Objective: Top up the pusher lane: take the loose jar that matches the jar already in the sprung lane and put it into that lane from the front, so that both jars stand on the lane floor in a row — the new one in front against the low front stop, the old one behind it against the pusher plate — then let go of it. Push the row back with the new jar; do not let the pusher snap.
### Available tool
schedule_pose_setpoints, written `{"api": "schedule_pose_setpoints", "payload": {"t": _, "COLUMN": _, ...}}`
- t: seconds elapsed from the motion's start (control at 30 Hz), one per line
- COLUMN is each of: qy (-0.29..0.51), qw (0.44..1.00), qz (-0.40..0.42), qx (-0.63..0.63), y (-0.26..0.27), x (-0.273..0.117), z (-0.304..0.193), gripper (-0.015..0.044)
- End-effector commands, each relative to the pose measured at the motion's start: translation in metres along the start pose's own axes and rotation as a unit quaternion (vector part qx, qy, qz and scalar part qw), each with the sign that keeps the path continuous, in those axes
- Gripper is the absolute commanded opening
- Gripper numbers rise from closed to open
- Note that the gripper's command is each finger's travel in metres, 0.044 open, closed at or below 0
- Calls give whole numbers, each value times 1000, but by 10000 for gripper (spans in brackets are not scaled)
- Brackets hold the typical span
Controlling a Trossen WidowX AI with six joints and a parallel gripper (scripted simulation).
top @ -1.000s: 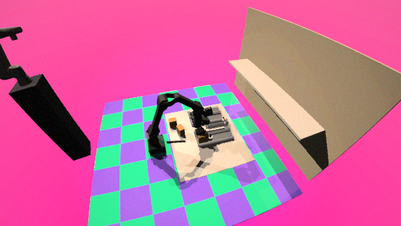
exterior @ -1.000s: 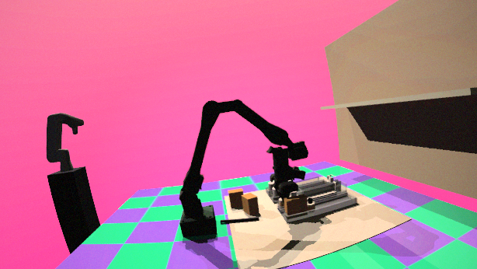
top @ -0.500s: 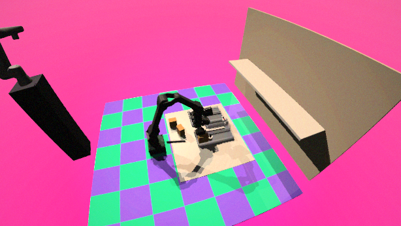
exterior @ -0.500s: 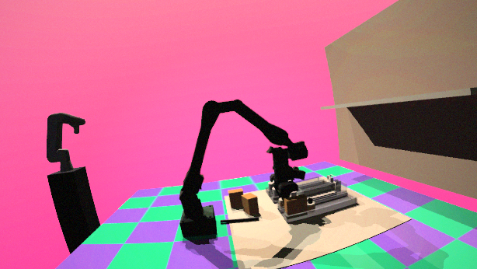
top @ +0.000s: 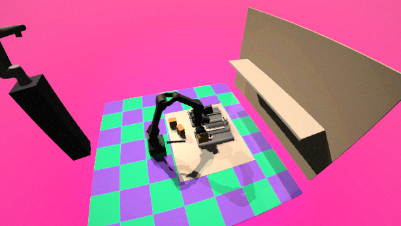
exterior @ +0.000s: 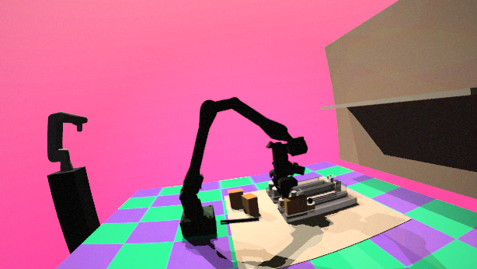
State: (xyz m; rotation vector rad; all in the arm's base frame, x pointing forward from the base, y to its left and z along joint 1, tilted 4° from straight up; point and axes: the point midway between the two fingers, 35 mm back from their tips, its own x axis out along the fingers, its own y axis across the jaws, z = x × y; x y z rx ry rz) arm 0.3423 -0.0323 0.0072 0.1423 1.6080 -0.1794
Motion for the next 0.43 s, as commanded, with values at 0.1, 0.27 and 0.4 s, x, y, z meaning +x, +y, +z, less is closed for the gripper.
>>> {"api": "schedule_pose_setpoints", "payload": {"t": 0.1, "qy": -1, "qw": 1000, "qz": 0, "qx": 1, "y": 0, "x": -3, "z": -10, "gripper": 293}}
{"api": "schedule_pose_setpoints", "payload": {"t": 0.27, "qy": 0, "qw": 1000, "qz": 0, "qx": 1, "y": 1, "x": -4, "z": -26, "gripper": 293}}
{"api": "schedule_pose_setpoints", "payload": {"t": 0.4, "qy": 0, "qw": 1000, "qz": 0, "qx": 1, "y": 1, "x": -4, "z": -40, "gripper": 293}}
